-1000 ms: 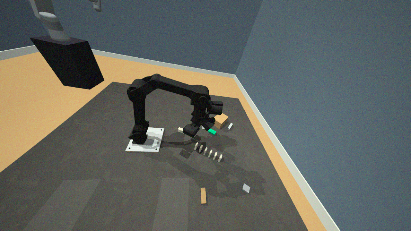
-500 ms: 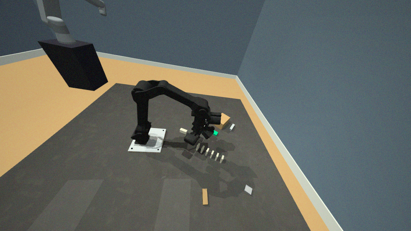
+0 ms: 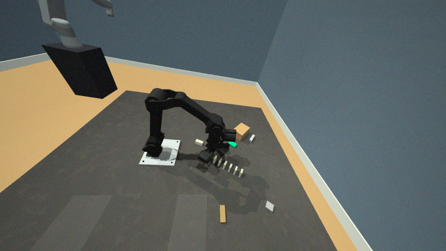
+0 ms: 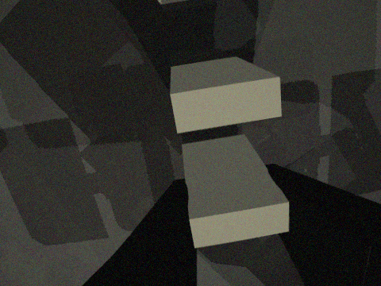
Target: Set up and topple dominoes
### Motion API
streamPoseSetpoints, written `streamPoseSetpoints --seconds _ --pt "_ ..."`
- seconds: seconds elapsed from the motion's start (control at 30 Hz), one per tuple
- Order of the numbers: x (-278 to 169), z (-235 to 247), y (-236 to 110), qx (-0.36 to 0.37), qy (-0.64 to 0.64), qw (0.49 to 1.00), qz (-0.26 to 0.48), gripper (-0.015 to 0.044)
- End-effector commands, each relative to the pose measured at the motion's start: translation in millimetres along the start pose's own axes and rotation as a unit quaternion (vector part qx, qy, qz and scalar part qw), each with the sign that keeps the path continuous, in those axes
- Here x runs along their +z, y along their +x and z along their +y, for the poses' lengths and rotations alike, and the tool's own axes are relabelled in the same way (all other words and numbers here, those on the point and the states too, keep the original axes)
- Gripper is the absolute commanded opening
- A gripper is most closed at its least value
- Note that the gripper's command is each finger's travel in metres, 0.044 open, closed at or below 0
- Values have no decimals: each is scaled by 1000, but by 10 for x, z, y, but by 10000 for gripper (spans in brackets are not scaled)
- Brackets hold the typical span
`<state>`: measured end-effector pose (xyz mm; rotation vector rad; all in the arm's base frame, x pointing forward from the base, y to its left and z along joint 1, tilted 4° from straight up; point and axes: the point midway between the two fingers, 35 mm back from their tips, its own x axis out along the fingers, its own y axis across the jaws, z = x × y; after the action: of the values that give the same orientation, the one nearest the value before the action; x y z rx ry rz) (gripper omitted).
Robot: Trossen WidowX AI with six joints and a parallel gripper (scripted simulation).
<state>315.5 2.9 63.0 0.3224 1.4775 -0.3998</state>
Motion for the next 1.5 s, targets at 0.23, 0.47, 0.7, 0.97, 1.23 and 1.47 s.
streamPoseSetpoints --seconds 0.23,0.47,0.7,0.97,1.23,1.47 --pt "-5 -8 26 -2 -2 1000 2 186" --pt "-5 -8 26 -2 -2 1000 2 370" --pt "13 3 -55 -2 -2 1000 2 440" --pt "35 24 -1108 0 0 1000 1 440" --pt "-68 54 -1267 0 -43 999 2 387" --pt "-845 418 -895 5 -478 878 5 204"
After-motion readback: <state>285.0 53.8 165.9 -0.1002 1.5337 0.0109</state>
